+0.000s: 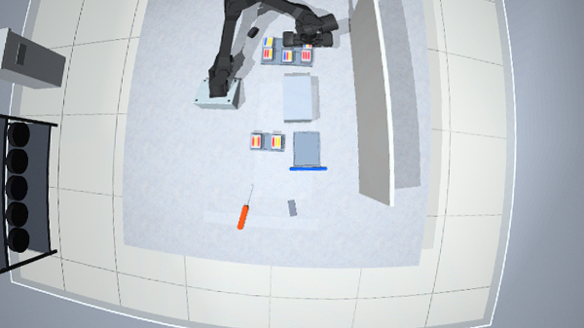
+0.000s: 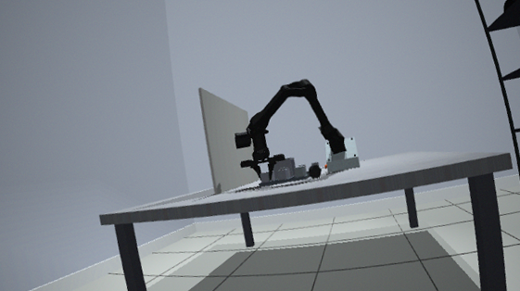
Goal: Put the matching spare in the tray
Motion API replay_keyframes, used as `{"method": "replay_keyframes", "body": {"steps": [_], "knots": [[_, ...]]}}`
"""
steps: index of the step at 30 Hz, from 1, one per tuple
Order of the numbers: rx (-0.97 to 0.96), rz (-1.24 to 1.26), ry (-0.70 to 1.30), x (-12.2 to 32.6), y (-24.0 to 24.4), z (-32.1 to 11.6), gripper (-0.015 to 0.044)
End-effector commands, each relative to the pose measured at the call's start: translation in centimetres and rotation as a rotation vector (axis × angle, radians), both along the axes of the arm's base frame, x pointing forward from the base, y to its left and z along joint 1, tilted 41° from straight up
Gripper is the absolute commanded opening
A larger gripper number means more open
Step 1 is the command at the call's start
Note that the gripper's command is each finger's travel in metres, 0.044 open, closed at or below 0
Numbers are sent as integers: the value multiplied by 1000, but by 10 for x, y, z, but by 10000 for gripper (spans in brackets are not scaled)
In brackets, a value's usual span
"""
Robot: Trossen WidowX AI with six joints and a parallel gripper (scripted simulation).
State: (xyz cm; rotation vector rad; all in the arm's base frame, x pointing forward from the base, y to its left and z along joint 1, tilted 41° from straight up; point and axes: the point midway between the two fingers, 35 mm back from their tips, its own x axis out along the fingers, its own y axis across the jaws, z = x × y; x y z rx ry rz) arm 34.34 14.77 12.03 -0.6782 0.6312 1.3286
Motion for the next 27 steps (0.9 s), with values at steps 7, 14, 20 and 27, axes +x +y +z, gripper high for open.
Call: {"method": "replay_keyframes", "body": {"steps": [7,14,20,27], "knots": [[-4,-1,0,0,-12,13,0],[-9,-4,2,-8,-46,51,0],[-9,-5,2,-10,-52,59,0],[-15,-6,9,-11,-61,64,0]]}}
